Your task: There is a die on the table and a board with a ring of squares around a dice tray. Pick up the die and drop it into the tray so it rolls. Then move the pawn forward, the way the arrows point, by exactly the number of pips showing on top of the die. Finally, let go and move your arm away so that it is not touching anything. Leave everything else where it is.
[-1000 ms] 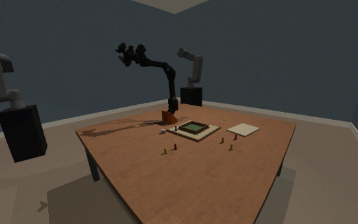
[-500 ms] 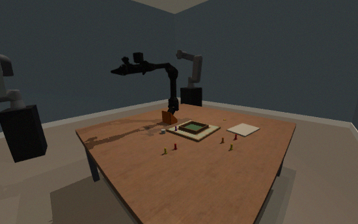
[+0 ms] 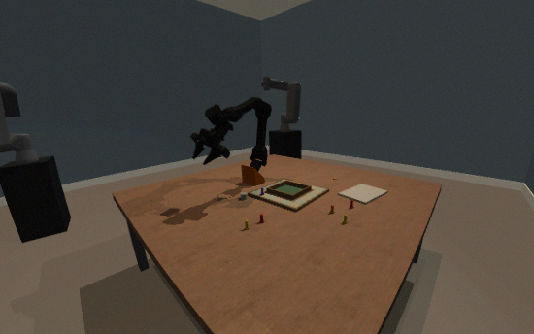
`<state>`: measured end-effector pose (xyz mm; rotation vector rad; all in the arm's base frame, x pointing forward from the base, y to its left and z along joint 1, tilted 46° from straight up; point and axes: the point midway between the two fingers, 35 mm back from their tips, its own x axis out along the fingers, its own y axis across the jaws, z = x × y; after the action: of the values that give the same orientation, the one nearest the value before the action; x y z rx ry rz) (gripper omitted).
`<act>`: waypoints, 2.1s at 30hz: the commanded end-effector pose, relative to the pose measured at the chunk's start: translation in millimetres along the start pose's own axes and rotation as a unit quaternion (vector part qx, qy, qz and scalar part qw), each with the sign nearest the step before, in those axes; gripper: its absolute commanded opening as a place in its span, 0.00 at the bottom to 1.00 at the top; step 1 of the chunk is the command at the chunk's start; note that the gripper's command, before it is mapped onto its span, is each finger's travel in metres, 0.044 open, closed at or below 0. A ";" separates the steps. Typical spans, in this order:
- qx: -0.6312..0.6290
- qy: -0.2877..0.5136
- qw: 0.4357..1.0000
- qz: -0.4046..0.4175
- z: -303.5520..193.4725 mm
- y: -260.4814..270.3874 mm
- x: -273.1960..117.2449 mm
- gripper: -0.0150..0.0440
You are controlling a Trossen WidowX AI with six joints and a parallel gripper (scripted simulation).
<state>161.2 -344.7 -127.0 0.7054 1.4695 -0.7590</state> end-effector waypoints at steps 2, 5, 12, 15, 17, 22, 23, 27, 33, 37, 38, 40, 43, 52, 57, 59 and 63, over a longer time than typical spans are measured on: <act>-0.087 0.118 0.985 0.094 -63.8 60.1 10.6 0.72; -0.127 0.185 0.963 0.148 -101.9 90.1 7.6 0.72; -0.172 0.302 0.907 0.238 -169.1 134.0 -11.7 0.72; -0.172 0.302 0.907 0.238 -167.4 139.8 -12.9 0.72; -0.172 0.302 0.907 0.238 -167.0 141.3 -13.2 0.72; -0.172 0.302 0.907 0.238 -173.4 144.8 -5.9 0.72; -0.172 0.302 0.907 0.238 -175.8 146.0 -3.4 0.72; -0.172 0.302 0.907 0.238 -177.2 146.8 -1.8 0.72; -0.172 0.302 0.907 0.238 -182.9 150.1 5.0 0.72; -0.172 0.302 0.907 0.239 -187.0 152.3 9.5 0.72; -0.172 0.302 0.907 0.239 -188.1 152.9 10.6 0.72; -0.172 0.302 0.907 0.239 -190.2 153.9 12.8 0.72; -0.172 0.302 0.907 0.239 -193.4 155.5 16.1 0.72; -0.172 0.302 0.907 0.239 -197.1 157.2 19.8 0.54; -0.172 0.302 0.907 0.239 -197.1 157.2 19.8 0.39; -0.172 0.302 0.907 0.239 -197.1 157.2 19.8 0.36; -0.172 0.302 0.907 0.239 -196.2 156.9 19.1 0.25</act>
<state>169.5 -93.3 -151.5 1.0196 1.8182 0.1296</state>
